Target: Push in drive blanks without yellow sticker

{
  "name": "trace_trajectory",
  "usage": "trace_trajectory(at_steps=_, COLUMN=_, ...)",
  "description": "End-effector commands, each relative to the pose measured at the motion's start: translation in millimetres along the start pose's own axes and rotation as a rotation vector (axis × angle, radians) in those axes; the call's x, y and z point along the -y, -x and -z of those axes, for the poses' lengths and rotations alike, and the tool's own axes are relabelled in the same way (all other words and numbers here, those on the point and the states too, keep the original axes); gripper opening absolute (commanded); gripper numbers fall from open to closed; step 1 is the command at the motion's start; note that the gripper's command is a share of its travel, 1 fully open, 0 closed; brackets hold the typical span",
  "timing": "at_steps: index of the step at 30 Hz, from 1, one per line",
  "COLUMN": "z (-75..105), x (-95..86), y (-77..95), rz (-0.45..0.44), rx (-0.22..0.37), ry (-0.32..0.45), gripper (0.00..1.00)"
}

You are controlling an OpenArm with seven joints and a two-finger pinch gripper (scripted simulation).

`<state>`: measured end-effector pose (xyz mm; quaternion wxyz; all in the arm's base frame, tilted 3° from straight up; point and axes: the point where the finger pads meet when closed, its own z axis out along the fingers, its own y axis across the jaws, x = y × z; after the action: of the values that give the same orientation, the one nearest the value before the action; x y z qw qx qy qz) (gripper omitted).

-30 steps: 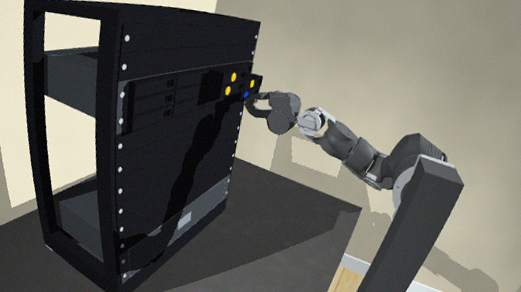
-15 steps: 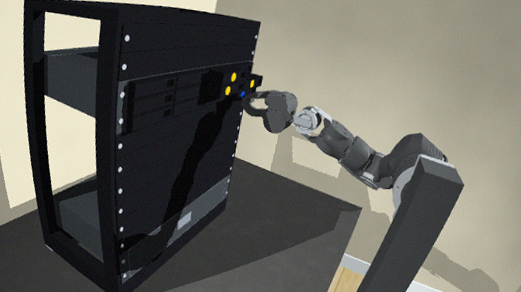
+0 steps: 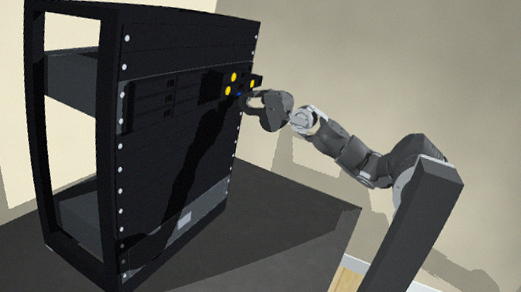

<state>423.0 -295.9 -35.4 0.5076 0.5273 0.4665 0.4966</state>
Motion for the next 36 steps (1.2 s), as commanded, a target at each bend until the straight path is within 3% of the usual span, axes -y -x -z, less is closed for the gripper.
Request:
trace_trajectory(at_steps=1, z=-1.0, x=0.9, y=-2.7, rz=-0.001, rx=-0.009, ry=0.001, gripper=0.00)
trace_trajectory(at_steps=36, z=-7.0, x=1.5, y=-4.4, rz=-0.001, rx=-0.009, ry=0.001, gripper=0.00)
